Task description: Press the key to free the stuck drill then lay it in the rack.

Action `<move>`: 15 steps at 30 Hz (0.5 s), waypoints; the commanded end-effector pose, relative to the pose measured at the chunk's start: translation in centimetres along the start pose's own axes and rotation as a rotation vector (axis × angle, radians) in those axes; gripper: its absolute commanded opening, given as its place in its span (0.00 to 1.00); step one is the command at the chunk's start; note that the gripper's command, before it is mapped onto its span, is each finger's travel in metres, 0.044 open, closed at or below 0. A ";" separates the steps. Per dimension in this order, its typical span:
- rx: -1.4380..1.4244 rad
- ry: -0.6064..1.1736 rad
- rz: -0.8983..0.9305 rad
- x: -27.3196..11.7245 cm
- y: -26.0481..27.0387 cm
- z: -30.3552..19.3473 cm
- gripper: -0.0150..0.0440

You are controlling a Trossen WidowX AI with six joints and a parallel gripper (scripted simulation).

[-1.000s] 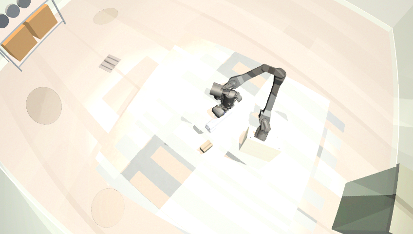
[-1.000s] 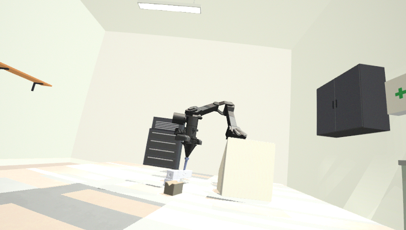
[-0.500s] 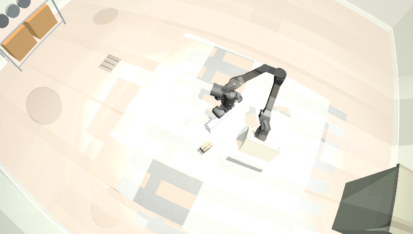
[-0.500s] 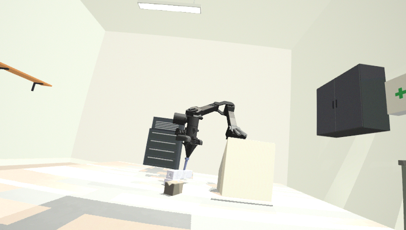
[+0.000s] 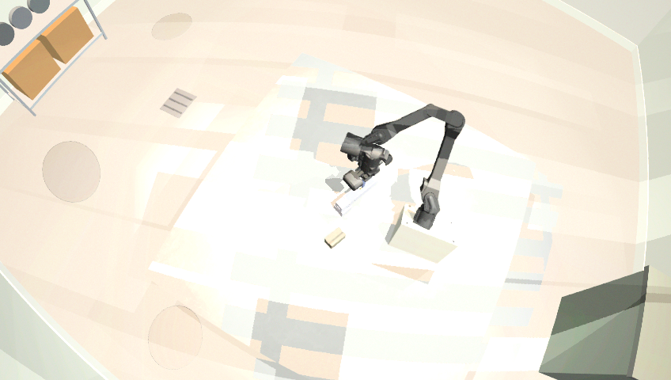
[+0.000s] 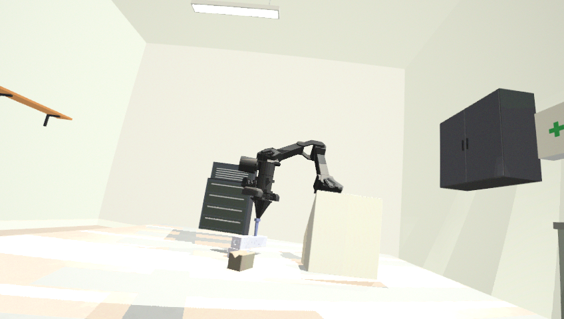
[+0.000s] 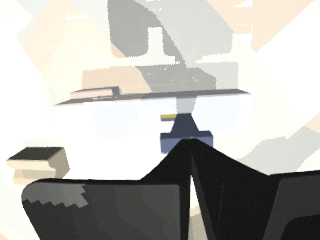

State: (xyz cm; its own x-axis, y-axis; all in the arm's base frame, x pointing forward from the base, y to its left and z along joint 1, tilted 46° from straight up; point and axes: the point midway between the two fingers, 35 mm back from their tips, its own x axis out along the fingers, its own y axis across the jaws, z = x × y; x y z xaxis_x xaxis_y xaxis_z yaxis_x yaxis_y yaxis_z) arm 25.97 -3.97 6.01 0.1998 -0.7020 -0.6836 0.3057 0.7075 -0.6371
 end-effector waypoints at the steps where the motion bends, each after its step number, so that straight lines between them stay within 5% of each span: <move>1: 0.000 0.029 -0.004 0.9 0.0 -0.5 0.25; 15: -0.001 0.029 -0.004 1.4 0.0 -0.8 0.25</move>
State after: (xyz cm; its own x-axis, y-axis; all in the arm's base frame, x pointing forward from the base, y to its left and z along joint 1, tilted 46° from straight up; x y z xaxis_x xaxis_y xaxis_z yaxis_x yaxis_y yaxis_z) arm 26.25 -4.17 5.93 0.2094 -0.7019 -0.6808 0.3148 0.7075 -0.6327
